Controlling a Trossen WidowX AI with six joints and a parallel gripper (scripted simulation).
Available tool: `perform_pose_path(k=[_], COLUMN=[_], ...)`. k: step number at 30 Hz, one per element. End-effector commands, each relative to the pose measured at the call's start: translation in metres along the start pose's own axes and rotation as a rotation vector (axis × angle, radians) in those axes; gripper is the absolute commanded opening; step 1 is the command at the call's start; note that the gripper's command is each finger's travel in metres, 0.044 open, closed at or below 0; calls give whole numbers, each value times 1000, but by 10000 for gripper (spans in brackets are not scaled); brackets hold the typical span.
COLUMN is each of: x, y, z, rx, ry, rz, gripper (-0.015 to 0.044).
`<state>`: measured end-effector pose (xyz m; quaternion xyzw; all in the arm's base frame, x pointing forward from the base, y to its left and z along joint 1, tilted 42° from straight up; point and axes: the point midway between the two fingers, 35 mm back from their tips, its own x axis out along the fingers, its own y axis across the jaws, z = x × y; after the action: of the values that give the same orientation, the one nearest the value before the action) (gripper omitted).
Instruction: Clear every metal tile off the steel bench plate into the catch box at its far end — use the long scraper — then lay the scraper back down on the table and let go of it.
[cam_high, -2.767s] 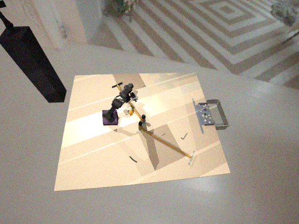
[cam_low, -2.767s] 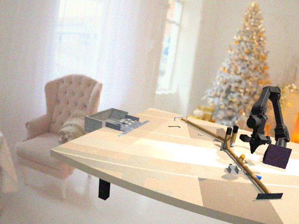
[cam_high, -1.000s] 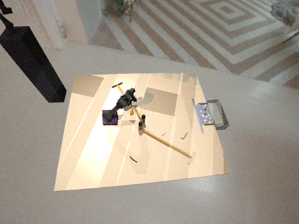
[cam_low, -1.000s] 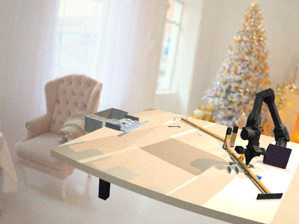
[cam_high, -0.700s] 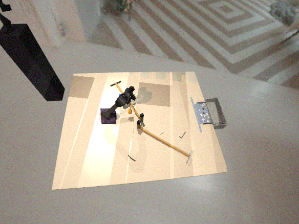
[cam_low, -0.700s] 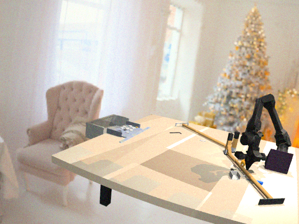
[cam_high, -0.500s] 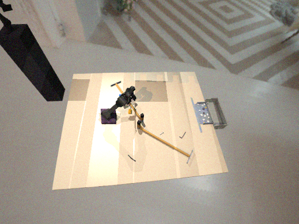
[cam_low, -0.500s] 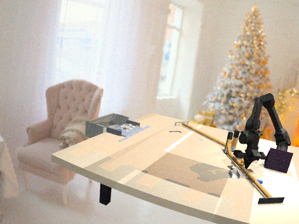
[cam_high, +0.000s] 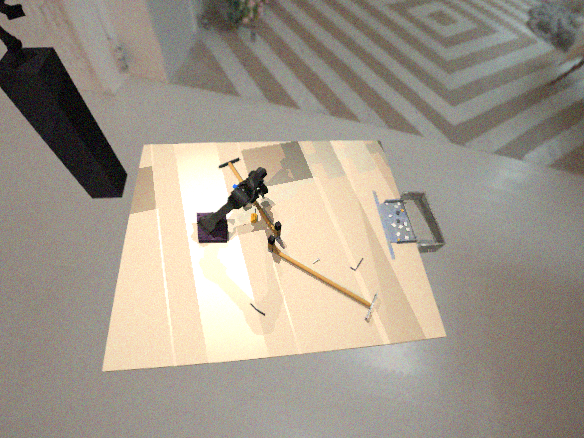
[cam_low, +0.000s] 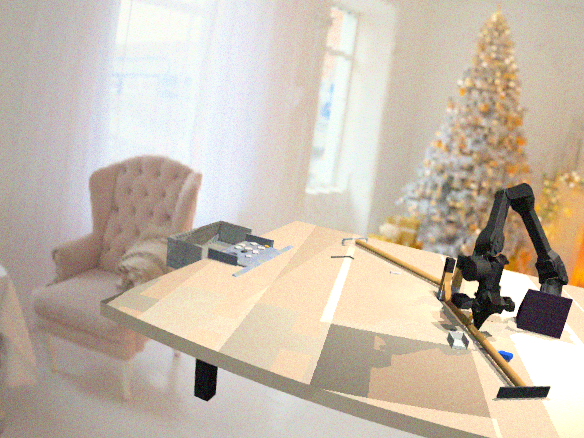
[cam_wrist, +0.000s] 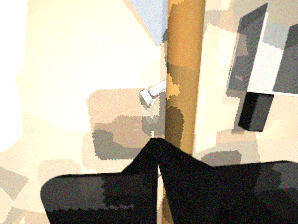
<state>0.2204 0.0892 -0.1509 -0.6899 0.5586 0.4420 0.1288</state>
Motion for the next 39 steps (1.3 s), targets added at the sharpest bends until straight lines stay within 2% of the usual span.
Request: perform_pose_path(k=[1, 39], x=[2, 3], y=[-4, -43], z=[0, -1], rx=[-4, -2], ry=[6, 7], rz=[1, -1], gripper=[0, 0])
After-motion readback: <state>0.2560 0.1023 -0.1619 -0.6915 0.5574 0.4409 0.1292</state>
